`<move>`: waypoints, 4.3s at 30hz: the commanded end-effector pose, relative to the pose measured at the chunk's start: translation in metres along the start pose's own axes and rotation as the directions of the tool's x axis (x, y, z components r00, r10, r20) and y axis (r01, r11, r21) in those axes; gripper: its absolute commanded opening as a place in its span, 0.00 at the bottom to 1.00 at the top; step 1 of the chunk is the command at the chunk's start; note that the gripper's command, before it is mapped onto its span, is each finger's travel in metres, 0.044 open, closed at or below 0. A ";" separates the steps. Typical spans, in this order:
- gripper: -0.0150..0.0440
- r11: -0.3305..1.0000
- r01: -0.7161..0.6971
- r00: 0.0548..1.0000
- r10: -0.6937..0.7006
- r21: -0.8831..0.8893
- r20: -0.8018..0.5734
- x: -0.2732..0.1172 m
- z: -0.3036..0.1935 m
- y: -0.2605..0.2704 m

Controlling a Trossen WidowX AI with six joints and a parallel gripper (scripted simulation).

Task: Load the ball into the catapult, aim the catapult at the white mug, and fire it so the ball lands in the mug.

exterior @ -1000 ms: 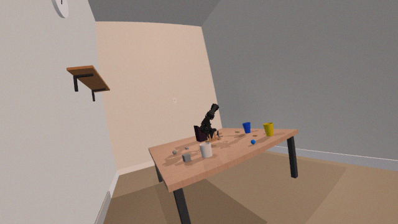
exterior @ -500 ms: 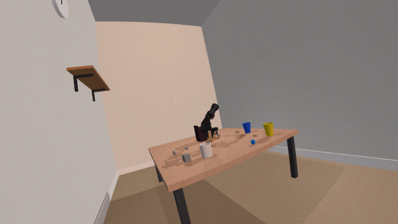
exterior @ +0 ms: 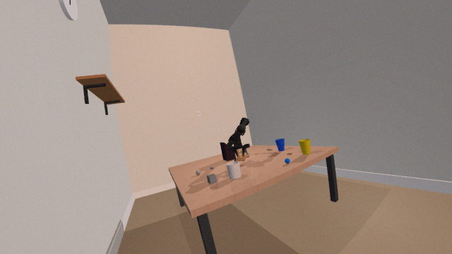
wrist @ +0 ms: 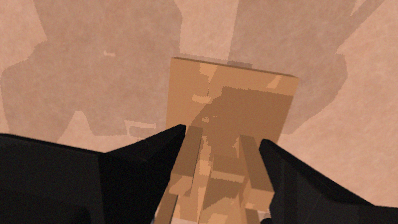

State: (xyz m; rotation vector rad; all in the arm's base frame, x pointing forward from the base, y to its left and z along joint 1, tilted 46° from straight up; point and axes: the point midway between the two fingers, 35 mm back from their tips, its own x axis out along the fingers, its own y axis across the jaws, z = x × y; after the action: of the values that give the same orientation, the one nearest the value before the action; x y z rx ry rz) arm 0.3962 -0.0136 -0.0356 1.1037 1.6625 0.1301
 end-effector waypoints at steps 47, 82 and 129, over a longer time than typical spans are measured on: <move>0.61 1.000 -0.002 1.000 0.002 -0.029 0.003 0.043 0.002 0.005; 1.00 1.000 -0.006 1.000 0.006 -0.025 0.003 -0.005 0.001 0.003; 0.78 0.999 -0.007 1.000 0.007 -0.035 0.009 0.045 0.002 0.005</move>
State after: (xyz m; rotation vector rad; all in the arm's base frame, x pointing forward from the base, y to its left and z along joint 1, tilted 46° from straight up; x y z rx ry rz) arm 0.4008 0.0203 -0.0656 1.0829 1.6442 0.1570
